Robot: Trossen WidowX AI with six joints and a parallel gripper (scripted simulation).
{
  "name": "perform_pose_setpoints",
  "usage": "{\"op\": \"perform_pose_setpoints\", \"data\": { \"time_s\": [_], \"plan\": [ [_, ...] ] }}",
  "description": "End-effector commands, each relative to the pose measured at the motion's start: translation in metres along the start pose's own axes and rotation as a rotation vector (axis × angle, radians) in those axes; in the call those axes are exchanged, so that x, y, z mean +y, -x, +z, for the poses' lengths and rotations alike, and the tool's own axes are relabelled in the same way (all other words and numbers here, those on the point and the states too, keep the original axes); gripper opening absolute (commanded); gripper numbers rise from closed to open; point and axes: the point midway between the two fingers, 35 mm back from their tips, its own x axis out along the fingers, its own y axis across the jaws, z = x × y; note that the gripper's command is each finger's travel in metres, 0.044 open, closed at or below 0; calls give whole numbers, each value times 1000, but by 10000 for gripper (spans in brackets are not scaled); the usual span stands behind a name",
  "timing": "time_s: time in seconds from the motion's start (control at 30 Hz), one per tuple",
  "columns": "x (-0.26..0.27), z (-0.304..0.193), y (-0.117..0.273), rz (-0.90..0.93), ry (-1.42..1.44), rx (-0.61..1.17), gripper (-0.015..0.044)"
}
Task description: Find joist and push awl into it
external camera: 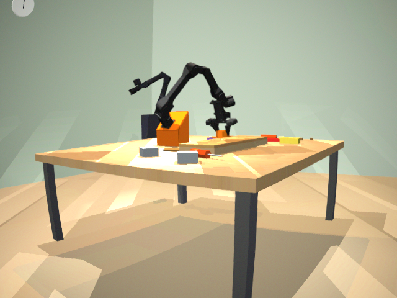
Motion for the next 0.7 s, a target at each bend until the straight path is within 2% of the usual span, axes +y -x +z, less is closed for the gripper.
{"op": "perform_pose_setpoints", "data": {
  "time_s": [0.0, 0.07, 0.2, 0.43, 0.67],
  "plan": [
    [-1, 7, 15, -1, -2, -3, 394],
    [-2, 14, 35, 0, -1, -4, 440],
    [1, 27, 89, 2, 0, -5, 440],
    [-21, 15, 86, -13, -41, -16, 440],
    [-107, -64, 110, -44, -278, -24, 440]
  ]
}}
